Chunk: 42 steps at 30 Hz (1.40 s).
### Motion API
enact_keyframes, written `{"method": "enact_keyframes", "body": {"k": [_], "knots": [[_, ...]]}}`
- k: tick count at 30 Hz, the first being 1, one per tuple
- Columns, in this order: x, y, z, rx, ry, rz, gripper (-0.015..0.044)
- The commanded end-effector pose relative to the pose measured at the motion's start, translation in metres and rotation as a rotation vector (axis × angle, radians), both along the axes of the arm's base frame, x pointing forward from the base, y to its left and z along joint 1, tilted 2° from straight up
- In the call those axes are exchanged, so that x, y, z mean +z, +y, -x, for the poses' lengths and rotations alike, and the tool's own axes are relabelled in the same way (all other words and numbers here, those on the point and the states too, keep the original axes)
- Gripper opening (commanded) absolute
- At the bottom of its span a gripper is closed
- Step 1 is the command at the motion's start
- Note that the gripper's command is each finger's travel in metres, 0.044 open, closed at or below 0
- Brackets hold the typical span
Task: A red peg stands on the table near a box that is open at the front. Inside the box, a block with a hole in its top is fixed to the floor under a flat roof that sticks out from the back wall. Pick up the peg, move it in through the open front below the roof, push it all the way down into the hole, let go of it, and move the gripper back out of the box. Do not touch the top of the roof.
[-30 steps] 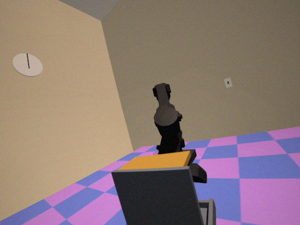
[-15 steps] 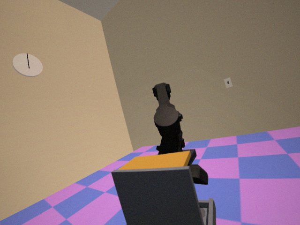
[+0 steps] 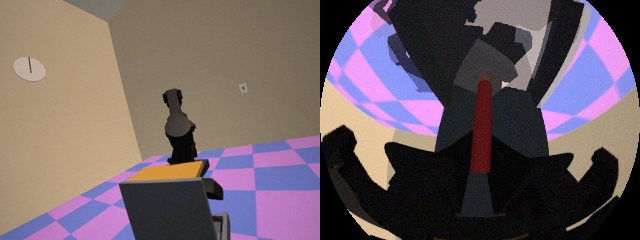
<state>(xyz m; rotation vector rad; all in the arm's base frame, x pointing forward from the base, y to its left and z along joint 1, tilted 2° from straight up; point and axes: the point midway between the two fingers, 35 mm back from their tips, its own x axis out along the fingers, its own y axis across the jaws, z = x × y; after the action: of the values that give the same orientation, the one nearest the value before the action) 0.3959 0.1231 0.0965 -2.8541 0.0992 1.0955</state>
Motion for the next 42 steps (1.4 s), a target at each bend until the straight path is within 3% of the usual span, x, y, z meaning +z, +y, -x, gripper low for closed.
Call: {"method": "enact_keyframes", "body": {"k": [1,32,40,42], "knots": [[-0.007,-0.001,0.003,0.003,0.007,0.004,0.0000],[-0.035,0.001,-0.001,0.003,0.007,0.004,0.0000],[-0.029,0.002,-0.003,0.000,-0.004,0.000,0.0210],[-0.029,0.002,-0.003,0.000,-0.004,0.000,0.0220]]}}
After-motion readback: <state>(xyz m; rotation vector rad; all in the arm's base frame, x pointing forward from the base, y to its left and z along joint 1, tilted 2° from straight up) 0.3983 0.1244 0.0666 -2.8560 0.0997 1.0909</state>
